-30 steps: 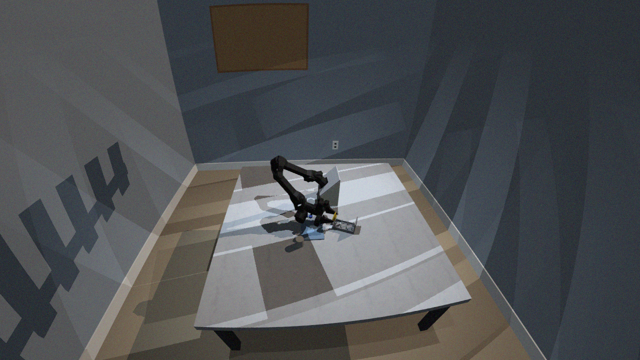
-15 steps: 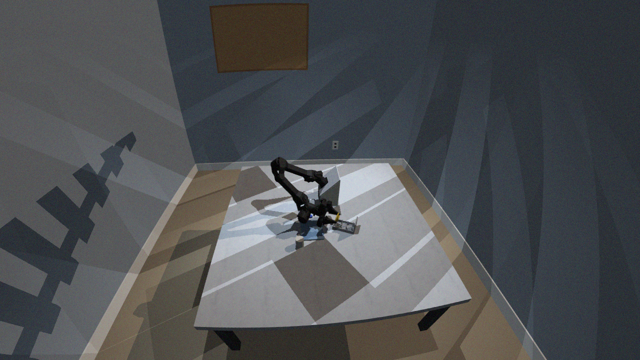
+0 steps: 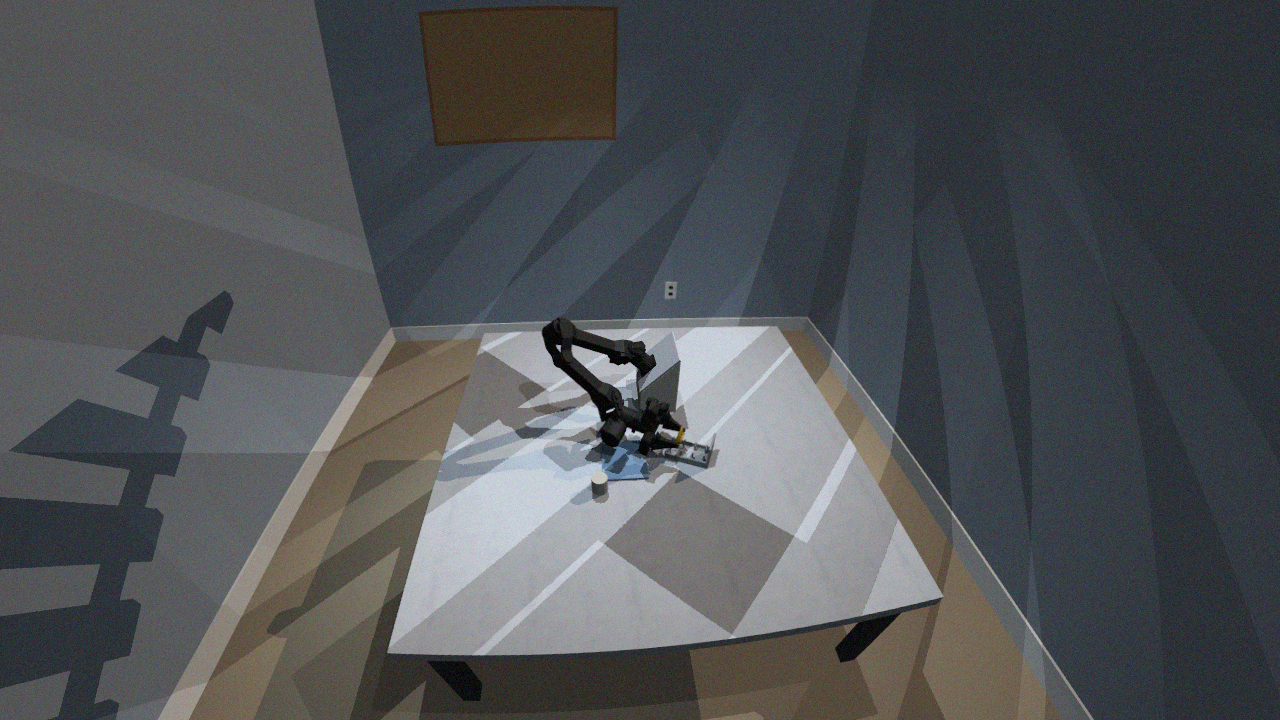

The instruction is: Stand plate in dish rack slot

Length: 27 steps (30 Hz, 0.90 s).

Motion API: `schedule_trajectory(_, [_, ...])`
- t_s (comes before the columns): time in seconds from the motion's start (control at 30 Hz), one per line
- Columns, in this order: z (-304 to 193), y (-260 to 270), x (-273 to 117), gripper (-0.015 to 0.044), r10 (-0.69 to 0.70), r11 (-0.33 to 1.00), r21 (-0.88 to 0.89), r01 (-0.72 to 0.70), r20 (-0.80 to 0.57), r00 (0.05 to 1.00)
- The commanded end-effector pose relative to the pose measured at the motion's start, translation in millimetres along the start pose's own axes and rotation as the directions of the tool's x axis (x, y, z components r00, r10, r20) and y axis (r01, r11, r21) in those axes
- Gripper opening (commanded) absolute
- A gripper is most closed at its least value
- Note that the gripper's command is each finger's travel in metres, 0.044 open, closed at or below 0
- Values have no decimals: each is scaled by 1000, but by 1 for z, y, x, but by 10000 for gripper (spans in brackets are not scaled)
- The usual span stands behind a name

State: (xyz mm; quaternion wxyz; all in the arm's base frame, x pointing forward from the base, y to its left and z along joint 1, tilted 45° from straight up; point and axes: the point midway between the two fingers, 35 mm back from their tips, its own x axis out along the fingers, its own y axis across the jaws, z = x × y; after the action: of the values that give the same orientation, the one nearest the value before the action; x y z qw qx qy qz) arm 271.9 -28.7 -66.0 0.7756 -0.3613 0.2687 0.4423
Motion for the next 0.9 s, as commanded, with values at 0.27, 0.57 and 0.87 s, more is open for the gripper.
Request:
schedule_trajectory(0.27, [-21,7,6,0,2,1000,1,-2,0,1000])
schedule_trajectory(0.57, [-17,10,5,0,13,1000,15,-13,-8,1000])
schedule_trajectory(0.87, [-17,10,5,105,11,1000,10,-11,-8,1000])
